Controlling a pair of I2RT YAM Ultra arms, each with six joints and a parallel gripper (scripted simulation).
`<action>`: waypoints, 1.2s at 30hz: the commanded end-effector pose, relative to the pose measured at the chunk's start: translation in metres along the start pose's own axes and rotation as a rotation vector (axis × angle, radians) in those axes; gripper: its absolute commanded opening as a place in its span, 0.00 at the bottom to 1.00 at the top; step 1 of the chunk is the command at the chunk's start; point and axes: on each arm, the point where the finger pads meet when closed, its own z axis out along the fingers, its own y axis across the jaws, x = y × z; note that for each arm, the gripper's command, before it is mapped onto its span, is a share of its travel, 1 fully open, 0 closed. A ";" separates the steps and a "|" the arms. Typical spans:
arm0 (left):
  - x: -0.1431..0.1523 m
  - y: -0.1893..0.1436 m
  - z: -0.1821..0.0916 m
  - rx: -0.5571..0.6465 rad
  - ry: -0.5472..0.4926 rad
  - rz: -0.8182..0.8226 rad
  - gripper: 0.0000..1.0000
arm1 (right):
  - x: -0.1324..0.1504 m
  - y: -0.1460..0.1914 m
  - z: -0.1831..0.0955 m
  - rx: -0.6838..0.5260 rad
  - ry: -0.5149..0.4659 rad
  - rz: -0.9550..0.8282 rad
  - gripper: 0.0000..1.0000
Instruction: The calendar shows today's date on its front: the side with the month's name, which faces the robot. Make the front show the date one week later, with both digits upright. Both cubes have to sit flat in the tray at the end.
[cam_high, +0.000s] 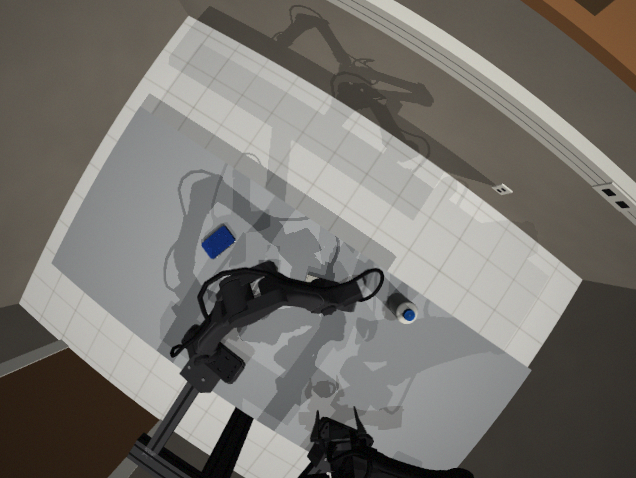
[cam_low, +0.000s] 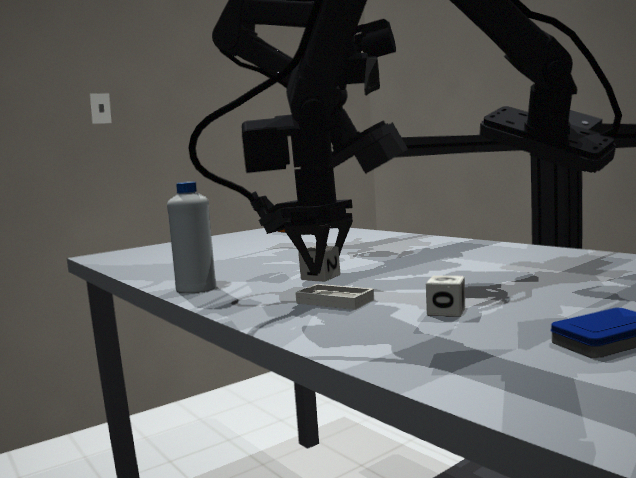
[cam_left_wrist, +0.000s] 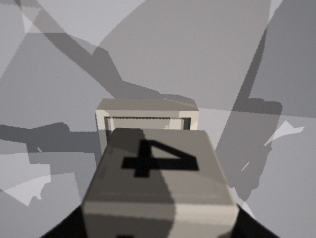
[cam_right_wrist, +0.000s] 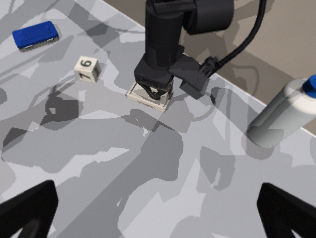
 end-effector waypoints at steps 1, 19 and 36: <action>-0.001 0.009 0.011 -0.025 -0.002 -0.004 0.41 | -0.009 -0.003 -0.003 0.012 -0.034 0.016 1.00; -0.015 0.014 -0.006 -0.061 -0.059 0.002 0.41 | -0.010 -0.008 0.019 0.038 -0.039 0.019 1.00; -0.002 0.011 0.029 -0.038 0.001 -0.022 0.41 | -0.012 -0.010 0.029 0.050 -0.043 0.023 1.00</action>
